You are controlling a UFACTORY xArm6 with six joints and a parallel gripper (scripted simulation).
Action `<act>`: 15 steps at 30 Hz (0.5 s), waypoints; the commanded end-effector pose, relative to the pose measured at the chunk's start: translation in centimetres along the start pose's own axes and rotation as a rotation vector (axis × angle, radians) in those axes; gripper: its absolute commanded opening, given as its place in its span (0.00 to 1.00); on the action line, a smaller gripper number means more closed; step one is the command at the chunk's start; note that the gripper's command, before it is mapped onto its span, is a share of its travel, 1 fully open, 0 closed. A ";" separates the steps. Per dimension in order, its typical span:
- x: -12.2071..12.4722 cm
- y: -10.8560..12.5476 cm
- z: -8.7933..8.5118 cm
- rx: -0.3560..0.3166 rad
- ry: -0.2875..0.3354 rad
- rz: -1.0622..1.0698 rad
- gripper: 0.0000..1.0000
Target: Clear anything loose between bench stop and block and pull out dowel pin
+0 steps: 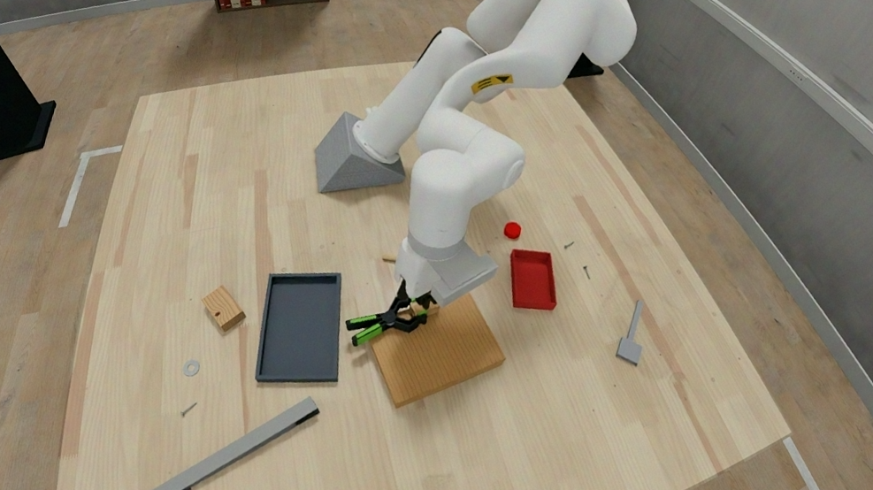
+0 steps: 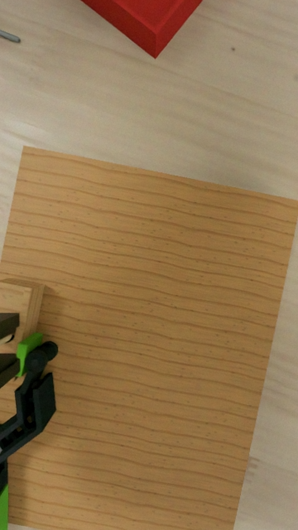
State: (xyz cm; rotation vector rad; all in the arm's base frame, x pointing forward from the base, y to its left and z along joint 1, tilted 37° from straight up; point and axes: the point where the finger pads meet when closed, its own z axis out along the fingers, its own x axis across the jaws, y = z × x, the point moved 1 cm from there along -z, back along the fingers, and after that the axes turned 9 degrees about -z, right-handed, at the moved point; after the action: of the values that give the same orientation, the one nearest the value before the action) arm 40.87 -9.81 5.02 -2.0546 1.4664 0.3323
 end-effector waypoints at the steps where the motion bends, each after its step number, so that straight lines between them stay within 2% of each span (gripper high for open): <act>1: 0.1 -0.1 -0.2 0.002 0.003 0.003 0.00; 15: 0.1 -0.1 -0.3 0.003 0.003 0.080 0.00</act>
State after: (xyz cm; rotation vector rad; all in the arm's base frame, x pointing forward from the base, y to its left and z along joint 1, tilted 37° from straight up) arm 40.86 -9.89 5.12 -2.0202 1.5196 0.3520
